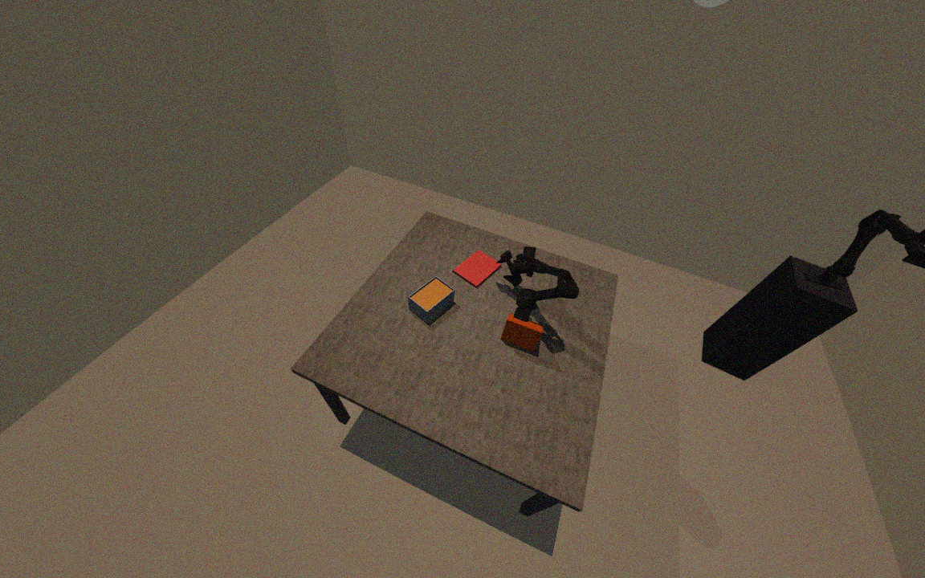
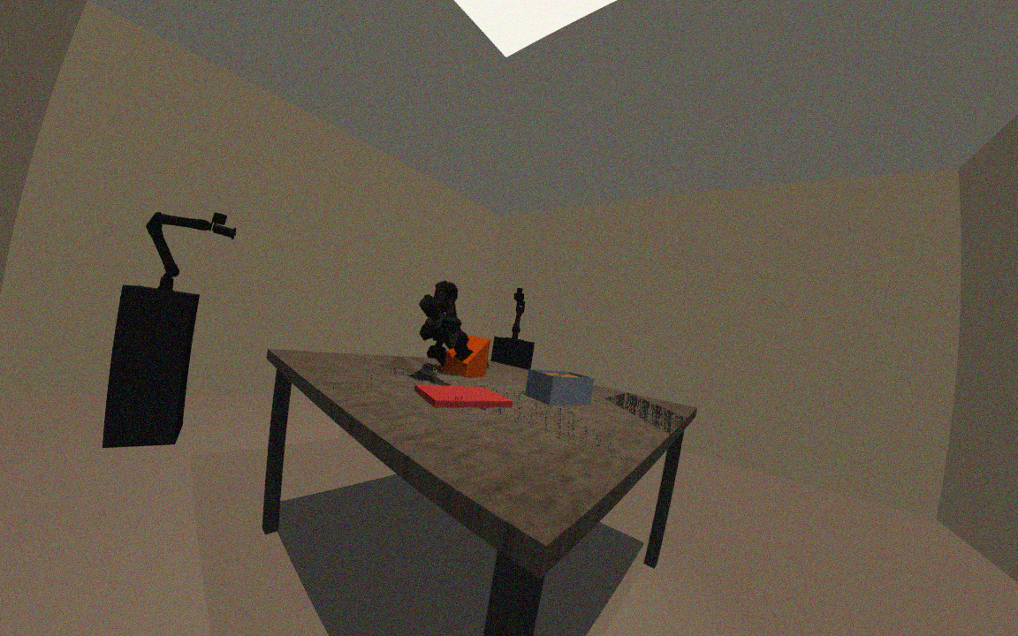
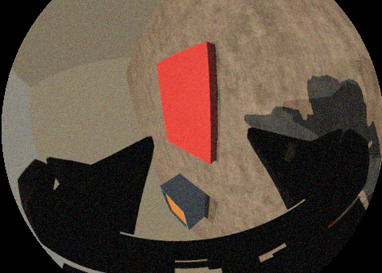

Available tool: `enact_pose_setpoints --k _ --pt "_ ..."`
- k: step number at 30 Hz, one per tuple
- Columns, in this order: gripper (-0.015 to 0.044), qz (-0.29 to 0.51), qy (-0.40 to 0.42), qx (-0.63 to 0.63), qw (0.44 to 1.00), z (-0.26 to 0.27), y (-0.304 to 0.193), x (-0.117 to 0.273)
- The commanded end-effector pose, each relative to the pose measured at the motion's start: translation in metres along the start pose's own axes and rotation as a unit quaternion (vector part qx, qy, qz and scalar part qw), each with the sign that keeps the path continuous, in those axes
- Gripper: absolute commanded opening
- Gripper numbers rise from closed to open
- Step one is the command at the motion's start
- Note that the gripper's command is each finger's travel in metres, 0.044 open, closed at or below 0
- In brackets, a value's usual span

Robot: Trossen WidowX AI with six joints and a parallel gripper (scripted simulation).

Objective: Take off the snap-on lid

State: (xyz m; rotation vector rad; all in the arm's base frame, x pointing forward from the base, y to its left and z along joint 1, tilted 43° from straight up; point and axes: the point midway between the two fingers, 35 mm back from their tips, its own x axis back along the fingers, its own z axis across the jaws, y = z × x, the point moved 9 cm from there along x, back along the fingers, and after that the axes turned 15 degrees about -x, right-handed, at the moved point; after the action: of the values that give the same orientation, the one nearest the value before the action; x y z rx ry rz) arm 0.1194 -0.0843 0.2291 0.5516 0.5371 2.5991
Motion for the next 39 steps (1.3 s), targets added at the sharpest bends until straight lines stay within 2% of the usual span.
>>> enact_pose_setpoints --k 1,20,39 --pt "0.0440 -0.002 -0.001 -0.003 1.000 0.004 -0.001 0.007" --pt "0.0440 -0.001 -0.002 -0.004 1.000 0.022 -0.005 0.040" --pt "0.0440 -0.001 -0.002 -0.004 1.000 0.020 -0.006 0.036"
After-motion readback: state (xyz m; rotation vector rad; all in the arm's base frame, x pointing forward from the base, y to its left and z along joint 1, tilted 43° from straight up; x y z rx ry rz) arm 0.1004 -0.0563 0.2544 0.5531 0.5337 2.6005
